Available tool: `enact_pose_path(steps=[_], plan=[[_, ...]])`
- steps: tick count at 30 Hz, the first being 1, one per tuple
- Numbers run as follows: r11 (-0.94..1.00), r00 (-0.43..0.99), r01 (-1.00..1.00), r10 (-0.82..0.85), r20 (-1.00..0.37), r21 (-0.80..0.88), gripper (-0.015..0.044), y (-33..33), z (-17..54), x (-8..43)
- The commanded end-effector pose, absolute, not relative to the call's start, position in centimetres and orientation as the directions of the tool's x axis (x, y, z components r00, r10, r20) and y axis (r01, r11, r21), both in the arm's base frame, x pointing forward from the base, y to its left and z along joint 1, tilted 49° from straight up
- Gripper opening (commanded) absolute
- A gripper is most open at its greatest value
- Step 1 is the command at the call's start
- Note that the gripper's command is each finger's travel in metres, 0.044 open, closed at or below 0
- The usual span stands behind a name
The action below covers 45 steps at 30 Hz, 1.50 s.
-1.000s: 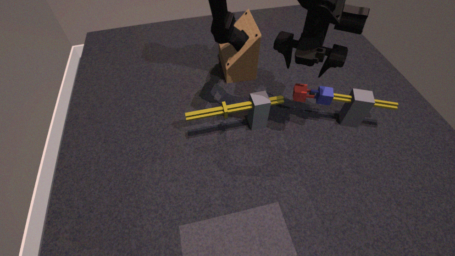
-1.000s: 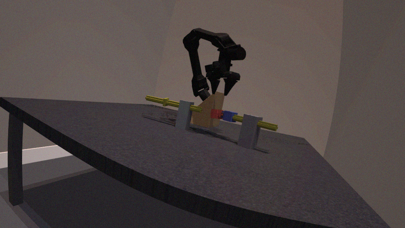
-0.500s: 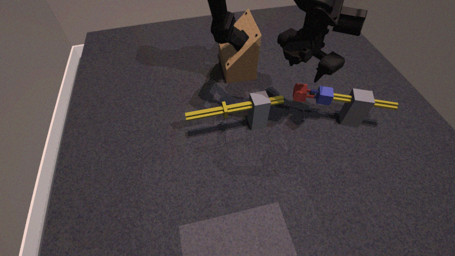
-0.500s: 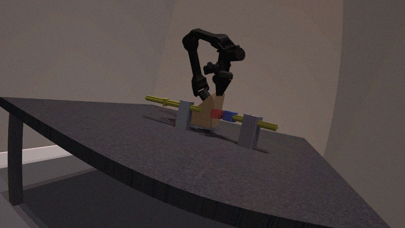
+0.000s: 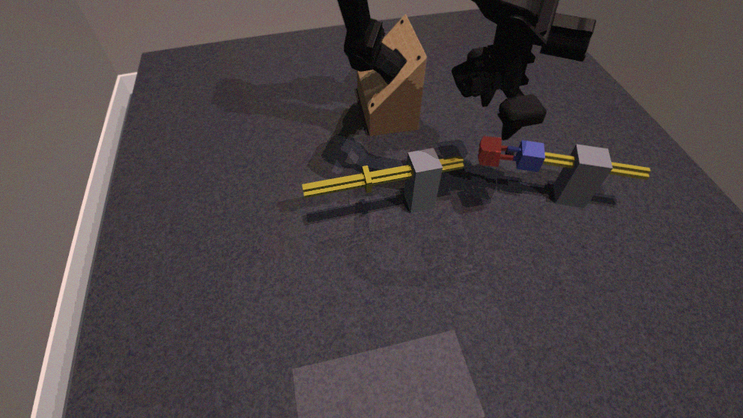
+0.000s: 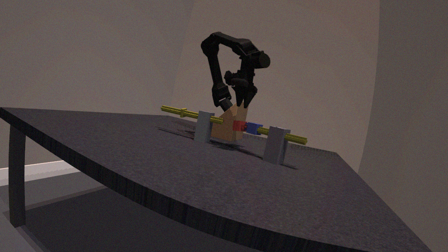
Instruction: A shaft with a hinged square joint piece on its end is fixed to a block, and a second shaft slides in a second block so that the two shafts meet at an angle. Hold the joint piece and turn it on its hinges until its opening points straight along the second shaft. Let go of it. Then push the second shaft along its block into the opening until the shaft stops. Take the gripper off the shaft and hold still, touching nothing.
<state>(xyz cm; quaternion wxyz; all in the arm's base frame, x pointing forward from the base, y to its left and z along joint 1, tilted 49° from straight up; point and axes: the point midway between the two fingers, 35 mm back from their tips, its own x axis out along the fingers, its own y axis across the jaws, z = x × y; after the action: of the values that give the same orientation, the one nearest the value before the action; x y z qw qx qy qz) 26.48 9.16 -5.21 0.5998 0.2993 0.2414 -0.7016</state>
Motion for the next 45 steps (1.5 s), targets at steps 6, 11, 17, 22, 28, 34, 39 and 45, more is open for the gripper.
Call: enact_pose_path(steps=[6, 11, 17, 22, 28, 34, 39, 45], plan=[[-0.328, -0.094, 0.923, -0.697, -0.711, 0.199, 0.0440, 8.8, -5.4, 26.4], [-0.421, -0.091, 0.856, -0.695, -0.713, 0.300, 0.0440, 8.7, -5.5, 26.4], [-0.447, -0.091, 0.832, -0.694, -0.714, 0.329, 0.0440, 8.6, -5.6, 26.4], [-0.447, -0.090, 0.832, -0.693, -0.715, 0.329, 0.0440, 6.8, -7.4, 26.3], [-0.446, -0.090, 0.832, -0.695, -0.714, 0.330, 0.0440, 4.2, -9.7, 25.8], [-0.446, -0.090, 0.832, -0.697, -0.712, 0.331, 0.0440, 2.7, -10.9, 25.4], [-0.446, -0.090, 0.832, -0.697, -0.712, 0.331, 0.0440, 2.3, -11.3, 25.3], [-0.446, -0.090, 0.832, -0.697, -0.712, 0.331, 0.0440, 1.7, -11.9, 25.3]])
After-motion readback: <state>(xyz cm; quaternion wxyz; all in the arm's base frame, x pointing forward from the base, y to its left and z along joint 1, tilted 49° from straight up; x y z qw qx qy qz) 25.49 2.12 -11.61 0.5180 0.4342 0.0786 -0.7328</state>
